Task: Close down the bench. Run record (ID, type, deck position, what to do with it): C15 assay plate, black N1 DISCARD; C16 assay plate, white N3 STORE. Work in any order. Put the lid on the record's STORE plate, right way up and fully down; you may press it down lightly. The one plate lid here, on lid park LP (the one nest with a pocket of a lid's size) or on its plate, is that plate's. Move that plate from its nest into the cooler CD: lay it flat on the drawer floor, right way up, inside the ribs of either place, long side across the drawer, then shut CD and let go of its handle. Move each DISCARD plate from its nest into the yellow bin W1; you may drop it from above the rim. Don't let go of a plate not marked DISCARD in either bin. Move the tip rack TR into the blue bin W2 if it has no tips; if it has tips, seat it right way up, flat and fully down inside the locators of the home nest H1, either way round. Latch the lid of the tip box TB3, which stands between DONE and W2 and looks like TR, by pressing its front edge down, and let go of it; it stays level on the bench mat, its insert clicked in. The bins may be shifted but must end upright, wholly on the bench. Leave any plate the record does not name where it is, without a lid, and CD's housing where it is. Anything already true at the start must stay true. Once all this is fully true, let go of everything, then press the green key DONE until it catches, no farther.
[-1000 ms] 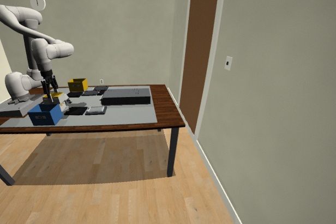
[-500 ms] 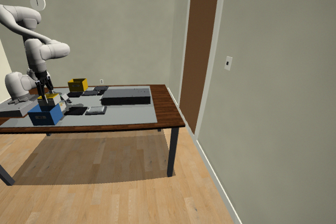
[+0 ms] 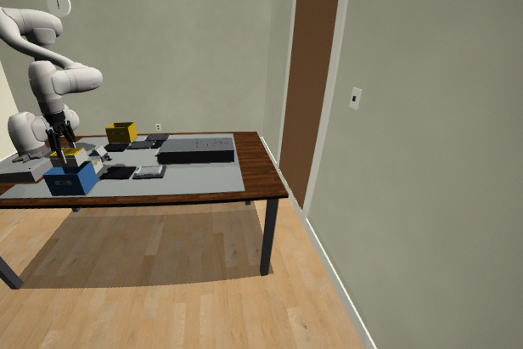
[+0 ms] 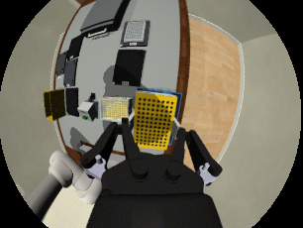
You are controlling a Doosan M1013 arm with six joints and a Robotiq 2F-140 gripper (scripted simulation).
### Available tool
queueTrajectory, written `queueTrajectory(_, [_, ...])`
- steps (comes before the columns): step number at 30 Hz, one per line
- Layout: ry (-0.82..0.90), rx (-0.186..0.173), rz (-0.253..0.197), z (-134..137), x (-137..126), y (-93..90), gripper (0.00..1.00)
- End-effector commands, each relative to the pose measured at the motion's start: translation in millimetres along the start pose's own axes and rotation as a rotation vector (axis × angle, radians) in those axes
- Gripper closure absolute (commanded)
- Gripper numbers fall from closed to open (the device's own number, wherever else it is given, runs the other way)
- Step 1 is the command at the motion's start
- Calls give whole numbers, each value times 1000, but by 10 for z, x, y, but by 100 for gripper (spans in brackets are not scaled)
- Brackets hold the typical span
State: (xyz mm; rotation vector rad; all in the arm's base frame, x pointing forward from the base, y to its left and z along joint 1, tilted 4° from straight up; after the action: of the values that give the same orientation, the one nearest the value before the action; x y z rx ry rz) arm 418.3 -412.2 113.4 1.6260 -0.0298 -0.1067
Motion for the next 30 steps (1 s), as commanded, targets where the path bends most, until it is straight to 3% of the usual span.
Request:
queueTrajectory(1, [0, 0, 0, 29, -52, 1, 100])
queueTrajectory(8, [0, 0, 0, 95, -167, 1, 100])
queueTrajectory(26, [0, 0, 0, 98, -172, 1, 100])
queueTrajectory(27, [0, 0, 0, 98, -172, 1, 34])
queueTrajectory(30, [0, 0, 0, 98, -172, 1, 34])
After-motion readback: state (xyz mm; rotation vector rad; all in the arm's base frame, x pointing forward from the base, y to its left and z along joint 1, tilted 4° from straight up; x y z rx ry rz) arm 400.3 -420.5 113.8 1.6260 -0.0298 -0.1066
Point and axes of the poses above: the point where the finger pads meet when closed, its own y axis back along the fingers, its own z axis across the jaws, x = y × z, the point moved 1 cm from there along y, back along the fingers, and after that the axes turned 7 degrees about y, right-handed, at the moved point
